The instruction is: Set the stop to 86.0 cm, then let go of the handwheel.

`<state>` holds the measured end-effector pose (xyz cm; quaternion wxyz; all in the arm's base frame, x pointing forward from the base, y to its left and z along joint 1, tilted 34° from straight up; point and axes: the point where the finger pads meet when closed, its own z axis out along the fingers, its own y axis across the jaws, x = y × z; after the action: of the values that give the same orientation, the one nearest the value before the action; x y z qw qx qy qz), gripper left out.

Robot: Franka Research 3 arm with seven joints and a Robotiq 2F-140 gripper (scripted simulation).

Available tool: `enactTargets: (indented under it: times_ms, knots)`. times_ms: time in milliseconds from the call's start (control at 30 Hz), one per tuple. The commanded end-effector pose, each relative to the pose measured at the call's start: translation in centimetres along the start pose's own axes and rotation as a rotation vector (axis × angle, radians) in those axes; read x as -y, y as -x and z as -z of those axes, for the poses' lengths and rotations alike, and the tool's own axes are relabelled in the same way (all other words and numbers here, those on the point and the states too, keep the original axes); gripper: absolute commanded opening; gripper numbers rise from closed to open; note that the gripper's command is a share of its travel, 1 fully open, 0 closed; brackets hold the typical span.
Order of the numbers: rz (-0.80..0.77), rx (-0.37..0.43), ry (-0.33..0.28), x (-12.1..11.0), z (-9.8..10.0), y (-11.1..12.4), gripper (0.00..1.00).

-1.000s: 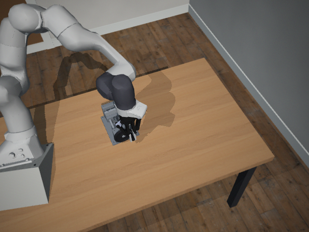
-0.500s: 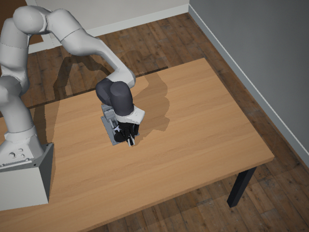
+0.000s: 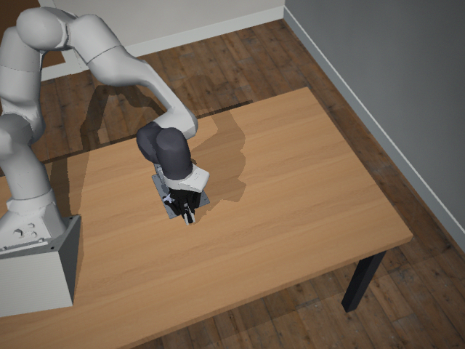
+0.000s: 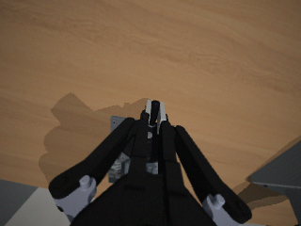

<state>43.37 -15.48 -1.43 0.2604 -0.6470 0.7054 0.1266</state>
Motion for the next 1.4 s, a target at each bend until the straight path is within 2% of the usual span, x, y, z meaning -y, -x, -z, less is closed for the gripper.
enactTargets:
  times_ms: [0,367,667,933,1367]
  knots:
    - [0.013,0.004,-0.001,-0.8,0.1,0.0,0.04]
    - [0.013,0.004,-0.001,-2.5,1.8,0.0,0.04]
    - [0.013,0.004,-0.001,-2.9,3.6,0.0,0.04]
    - [0.013,0.004,-0.001,-1.7,6.0,0.0,0.04]
    - [0.013,0.004,-0.001,0.4,6.9,0.0,0.04]
